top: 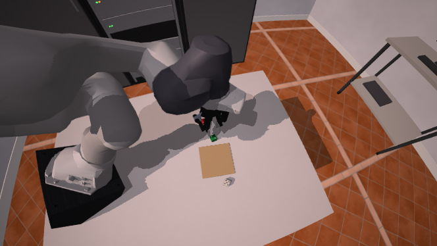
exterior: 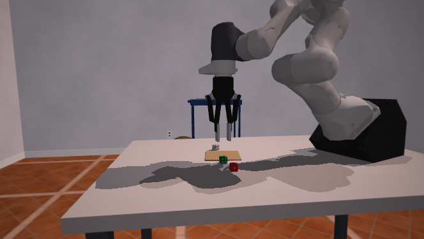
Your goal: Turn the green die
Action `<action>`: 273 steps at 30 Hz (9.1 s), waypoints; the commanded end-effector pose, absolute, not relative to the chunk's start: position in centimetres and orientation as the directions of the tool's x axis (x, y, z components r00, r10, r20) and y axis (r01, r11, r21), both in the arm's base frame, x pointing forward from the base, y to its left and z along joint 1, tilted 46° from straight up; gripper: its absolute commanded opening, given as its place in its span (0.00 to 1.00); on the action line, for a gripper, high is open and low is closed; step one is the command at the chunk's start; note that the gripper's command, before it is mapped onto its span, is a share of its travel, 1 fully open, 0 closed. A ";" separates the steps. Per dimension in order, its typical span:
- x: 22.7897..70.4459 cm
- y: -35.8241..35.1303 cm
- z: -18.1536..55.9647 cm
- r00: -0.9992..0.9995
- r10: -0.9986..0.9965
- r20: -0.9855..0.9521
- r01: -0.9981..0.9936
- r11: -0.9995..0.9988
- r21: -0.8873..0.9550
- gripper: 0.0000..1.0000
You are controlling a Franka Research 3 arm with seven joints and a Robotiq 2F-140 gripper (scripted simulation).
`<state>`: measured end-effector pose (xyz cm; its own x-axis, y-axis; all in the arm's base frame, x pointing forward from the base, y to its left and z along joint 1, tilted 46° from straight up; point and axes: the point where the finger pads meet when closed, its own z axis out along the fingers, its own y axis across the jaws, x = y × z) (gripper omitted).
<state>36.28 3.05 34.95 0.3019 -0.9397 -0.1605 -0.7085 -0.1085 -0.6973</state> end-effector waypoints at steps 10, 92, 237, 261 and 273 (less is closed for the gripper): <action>36.3 3.0 35.0 0.311 -0.939 -0.150 -0.705 -0.122 -0.699 0.25; 39.5 4.6 31.3 0.311 -0.939 -0.150 -0.705 -0.122 -0.699 0.25; 41.4 5.7 29.3 0.311 -0.939 -0.150 -0.705 -0.122 -0.699 0.13; 41.4 5.7 29.3 0.311 -0.939 -0.150 -0.705 -0.122 -0.699 0.13; 41.3 5.7 29.4 0.311 -0.939 -0.150 -0.705 -0.122 -0.699 0.13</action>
<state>41.34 5.64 29.33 0.3143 -0.9380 -0.1461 -0.7045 -0.1272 -0.6982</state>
